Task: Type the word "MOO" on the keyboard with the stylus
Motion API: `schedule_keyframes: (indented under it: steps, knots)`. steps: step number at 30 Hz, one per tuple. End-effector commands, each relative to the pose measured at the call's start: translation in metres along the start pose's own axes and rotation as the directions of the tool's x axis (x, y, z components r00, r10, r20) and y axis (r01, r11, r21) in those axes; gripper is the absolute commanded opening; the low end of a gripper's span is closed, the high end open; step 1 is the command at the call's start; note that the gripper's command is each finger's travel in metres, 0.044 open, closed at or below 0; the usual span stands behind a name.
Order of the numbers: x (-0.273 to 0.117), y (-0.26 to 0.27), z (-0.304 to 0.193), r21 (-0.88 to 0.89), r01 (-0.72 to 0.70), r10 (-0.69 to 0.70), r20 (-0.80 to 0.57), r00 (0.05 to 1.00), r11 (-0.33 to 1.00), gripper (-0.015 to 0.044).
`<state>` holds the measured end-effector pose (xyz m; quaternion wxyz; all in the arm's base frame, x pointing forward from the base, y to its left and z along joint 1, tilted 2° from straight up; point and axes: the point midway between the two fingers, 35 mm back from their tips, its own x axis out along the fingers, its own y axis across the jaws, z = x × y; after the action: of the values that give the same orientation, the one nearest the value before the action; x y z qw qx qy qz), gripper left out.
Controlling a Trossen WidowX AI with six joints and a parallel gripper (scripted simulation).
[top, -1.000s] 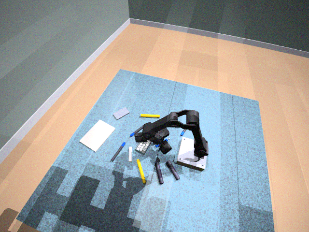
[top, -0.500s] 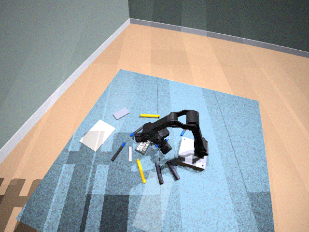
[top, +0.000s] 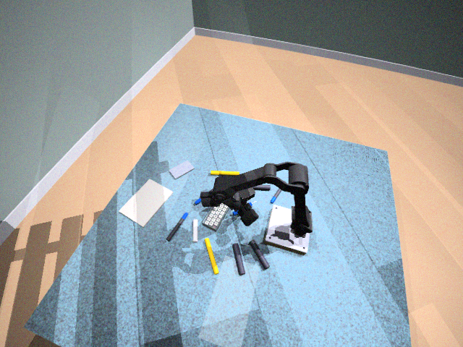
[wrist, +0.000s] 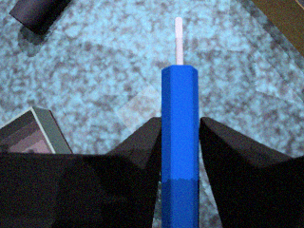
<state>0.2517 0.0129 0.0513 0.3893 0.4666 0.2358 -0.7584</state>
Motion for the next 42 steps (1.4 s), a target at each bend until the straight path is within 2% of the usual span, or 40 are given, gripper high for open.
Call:
schedule_keyframes:
  steps: [1, 10, 19, 31, 42]
  knots:
    - [0.000, 0.001, 0.000, -0.023, -0.005, 0.005, 0.001, 1.000, 1.000, 0.0000]
    - [-0.001, 0.008, -0.002, -0.325, -0.066, 0.072, 0.008, 0.997, 0.943, 0.0000]
    - [-0.003, 0.015, -0.003, -0.600, -0.103, 0.141, 0.015, 0.990, 0.793, 0.0000]
    - [-0.007, 0.024, -0.005, -0.872, -0.092, 0.230, 0.024, 0.973, 0.482, 0.0000]
    - [-0.012, 0.033, -0.006, -0.990, -0.012, 0.309, 0.032, 0.951, 0.138, 0.0000]
